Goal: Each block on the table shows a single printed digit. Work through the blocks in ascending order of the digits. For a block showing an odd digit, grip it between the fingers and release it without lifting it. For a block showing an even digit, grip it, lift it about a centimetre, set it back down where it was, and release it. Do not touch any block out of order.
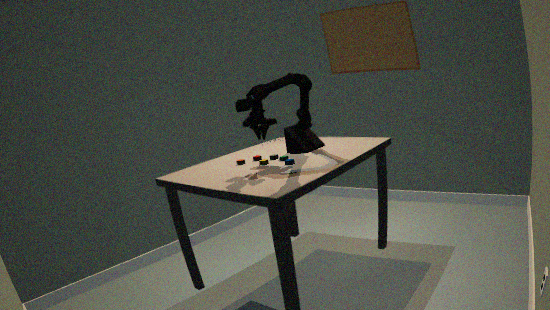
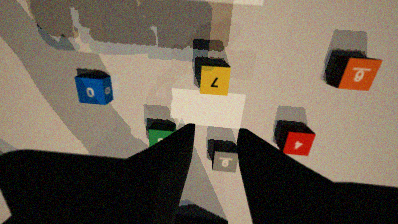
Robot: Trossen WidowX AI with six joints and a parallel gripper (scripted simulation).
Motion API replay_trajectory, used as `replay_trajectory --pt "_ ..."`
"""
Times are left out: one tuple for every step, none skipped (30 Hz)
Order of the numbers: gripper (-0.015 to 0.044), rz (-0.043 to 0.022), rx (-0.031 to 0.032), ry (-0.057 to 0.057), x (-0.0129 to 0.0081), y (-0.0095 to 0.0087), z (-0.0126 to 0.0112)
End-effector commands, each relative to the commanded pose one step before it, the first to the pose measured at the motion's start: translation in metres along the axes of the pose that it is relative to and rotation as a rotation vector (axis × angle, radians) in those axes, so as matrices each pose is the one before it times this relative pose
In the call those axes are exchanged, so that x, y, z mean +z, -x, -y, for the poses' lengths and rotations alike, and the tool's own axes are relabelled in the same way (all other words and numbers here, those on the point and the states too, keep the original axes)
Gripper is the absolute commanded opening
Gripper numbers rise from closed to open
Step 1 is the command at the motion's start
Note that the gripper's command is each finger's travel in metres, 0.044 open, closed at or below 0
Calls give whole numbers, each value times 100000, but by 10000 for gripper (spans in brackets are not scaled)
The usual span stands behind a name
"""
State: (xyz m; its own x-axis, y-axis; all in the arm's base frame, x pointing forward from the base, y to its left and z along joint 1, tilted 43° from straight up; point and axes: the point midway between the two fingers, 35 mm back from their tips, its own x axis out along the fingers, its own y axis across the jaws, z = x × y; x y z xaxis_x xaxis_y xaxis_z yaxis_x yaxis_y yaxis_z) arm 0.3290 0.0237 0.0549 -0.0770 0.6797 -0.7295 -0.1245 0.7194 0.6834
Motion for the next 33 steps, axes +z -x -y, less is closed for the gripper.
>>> replay_trajectory --pt "120 -42 -313 476 4 244 8" --pt "120 0 0 0 0 0 0" --pt "120 -3 -35 -16 -204 30 62" --pt "120 -12 -96 -45 -616 82 179" --pt "120 -29 -132 -71 -1037 111 275" --pt "120 -46 -113 -77 -1262 90 293" --pt "120 -56 -63 -66 -1276 42 251" --pt "120 -64 -12 -55 -1287 -6 208" --pt "120 -69 38 -44 -1294 -55 165" --pt "120 -72 89 -31 -1298 -103 122" --pt "120 -60 113 -15 -1080 -123 68" --pt "120 -36 85 -4 -648 -90 27" --pt "120 -12 31 -1 -216 -33 6" --pt "120 0 0 0 0 0 0" --pt "120 0 0 0 0 0 0" --pt "120 0 0 0 0 0 0" --pt "146 11 -49 -9 41 -273 25" --pt "173 32 -121 -21 107 -818 62" --pt "199 50 -122 -18 124 -1353 62" --pt "225 47 -10 6 56 -1724 8" --pt "251 14 154 34 -62 -1686 -65" --pt "278 -20 229 42 -129 -1272 -95" --pt "304 -28 183 31 -111 -748 -74" --pt "330 -12 68 11 -43 -246 -27" --pt "356 0 0 0 0 0 0" --pt "383 0 0 0 0 0 0" --pt "400 0 0 0 0 0 0" --pt "400 0 0 0 0 0 0" --pt "400 1 -2 0 2 -27 1" --pt "400 1 -6 -1 5 -80 3" --pt "400 2 -9 -2 8 -133 5" --pt "400 3 -10 -3 9 -163 5" --pt "400 3 -8 -2 8 -162 5"
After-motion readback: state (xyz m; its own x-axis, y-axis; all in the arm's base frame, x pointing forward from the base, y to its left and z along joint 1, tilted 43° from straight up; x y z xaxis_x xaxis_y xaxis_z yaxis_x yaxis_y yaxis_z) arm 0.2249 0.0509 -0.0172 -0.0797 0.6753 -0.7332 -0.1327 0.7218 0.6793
